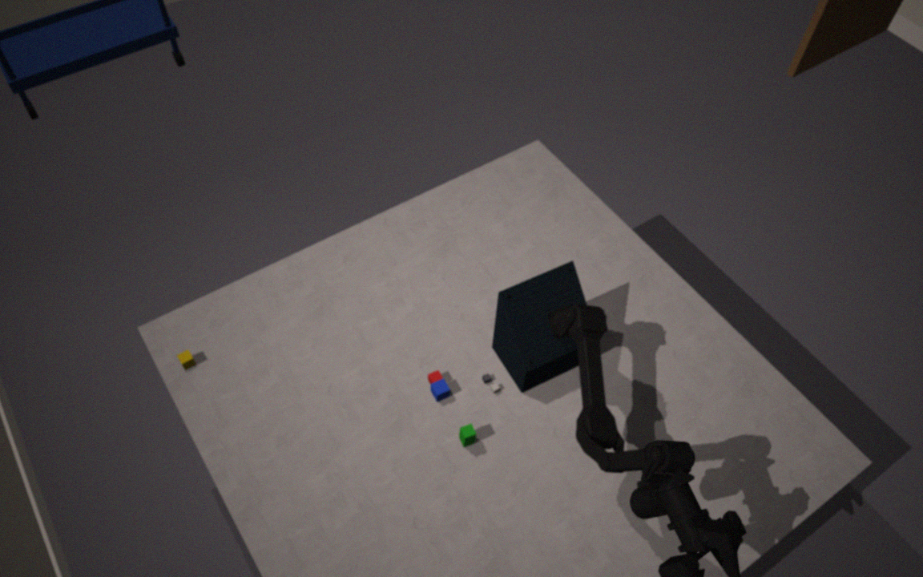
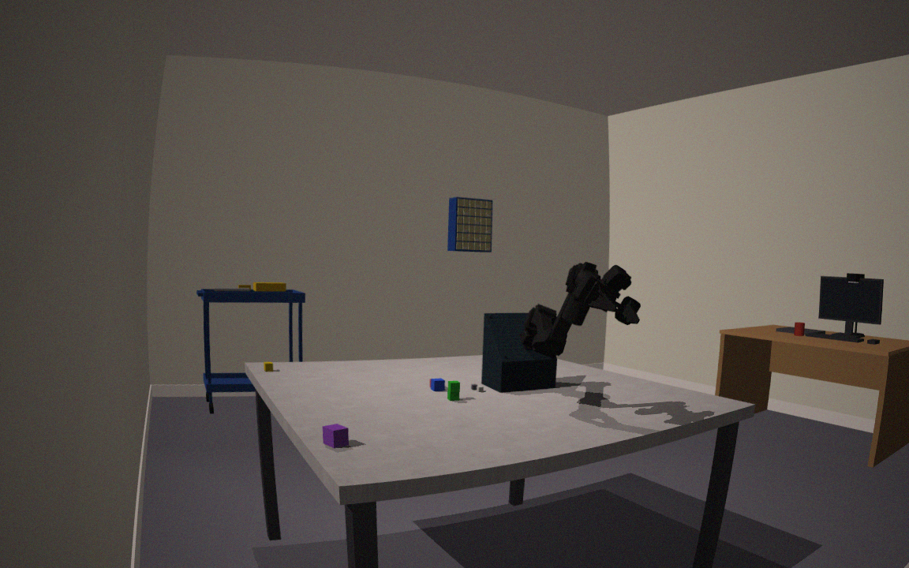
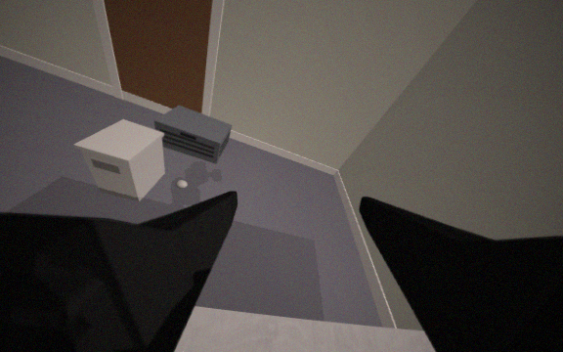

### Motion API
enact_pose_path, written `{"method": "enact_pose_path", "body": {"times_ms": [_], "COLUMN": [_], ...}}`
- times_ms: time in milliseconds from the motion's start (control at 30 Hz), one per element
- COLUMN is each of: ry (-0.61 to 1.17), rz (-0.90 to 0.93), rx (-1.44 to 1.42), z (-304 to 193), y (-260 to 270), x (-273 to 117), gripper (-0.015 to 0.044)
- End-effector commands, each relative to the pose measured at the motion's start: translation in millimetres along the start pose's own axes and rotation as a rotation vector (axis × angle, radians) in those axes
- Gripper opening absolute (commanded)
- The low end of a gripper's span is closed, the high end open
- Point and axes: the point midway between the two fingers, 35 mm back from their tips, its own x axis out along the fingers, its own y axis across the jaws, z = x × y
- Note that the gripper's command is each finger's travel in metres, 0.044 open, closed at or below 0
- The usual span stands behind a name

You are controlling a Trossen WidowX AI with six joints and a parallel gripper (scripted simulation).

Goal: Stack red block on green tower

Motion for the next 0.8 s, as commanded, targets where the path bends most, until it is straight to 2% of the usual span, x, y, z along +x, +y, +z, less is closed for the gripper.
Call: {"method": "enact_pose_path", "body": {"times_ms": [0, 67, 367, 600, 767], "ry": [-0.004, -0.04, -0.397, -0.657, -0.799], "rz": [-0.002, -0.024, -0.171, -0.431, -0.714], "rx": [-0.01, -0.093, -0.561, -0.859, -0.971], "z": [1.2, 10.8, 148.6, 246.3, 298.5], "y": [-0.2, -1.8, 23.8, 32.8, 25.5], "x": [-0.5, -4.5, -61.3, -144.8, -230.2], "gripper": [0.0426, 0.044, 0.044, 0.044, 0.044]}}
